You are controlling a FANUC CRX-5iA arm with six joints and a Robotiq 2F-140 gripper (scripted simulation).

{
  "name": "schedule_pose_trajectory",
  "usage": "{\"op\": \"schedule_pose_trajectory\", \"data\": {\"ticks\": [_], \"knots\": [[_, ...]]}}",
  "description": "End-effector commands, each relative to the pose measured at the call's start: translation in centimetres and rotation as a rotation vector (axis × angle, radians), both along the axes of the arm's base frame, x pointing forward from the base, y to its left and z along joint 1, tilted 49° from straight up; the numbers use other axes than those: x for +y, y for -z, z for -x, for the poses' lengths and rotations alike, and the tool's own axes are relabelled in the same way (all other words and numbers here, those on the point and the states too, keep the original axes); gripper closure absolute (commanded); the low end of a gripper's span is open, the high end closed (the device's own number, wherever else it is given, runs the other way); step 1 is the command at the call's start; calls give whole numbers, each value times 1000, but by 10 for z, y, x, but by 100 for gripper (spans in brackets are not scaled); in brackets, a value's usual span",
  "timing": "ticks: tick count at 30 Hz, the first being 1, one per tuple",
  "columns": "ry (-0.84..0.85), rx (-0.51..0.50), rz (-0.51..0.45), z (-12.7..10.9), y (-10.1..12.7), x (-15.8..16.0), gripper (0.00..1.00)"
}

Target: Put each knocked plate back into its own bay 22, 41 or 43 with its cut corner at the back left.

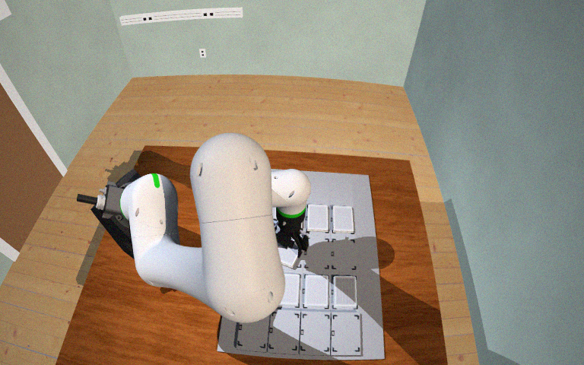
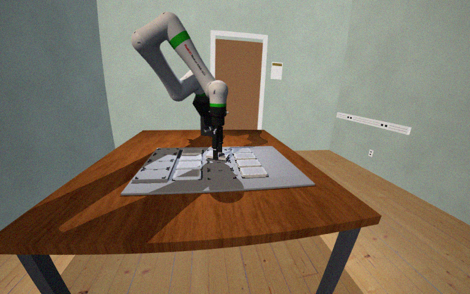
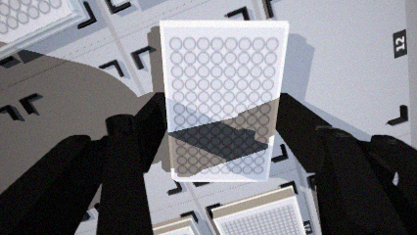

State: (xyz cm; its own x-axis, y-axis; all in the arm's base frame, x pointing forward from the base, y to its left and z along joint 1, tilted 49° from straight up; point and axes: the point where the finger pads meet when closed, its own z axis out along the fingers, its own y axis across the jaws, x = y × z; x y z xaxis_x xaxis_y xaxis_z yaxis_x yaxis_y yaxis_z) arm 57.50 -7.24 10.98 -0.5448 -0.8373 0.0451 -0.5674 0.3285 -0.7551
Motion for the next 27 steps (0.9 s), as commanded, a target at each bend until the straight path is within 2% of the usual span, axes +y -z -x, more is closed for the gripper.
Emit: {"op": "schedule_pose_trajectory", "data": {"ticks": [1, 27], "knots": [[-1, -1, 0, 0, -1, 1, 90], [-1, -1, 0, 15, -17, 11, 90]]}}
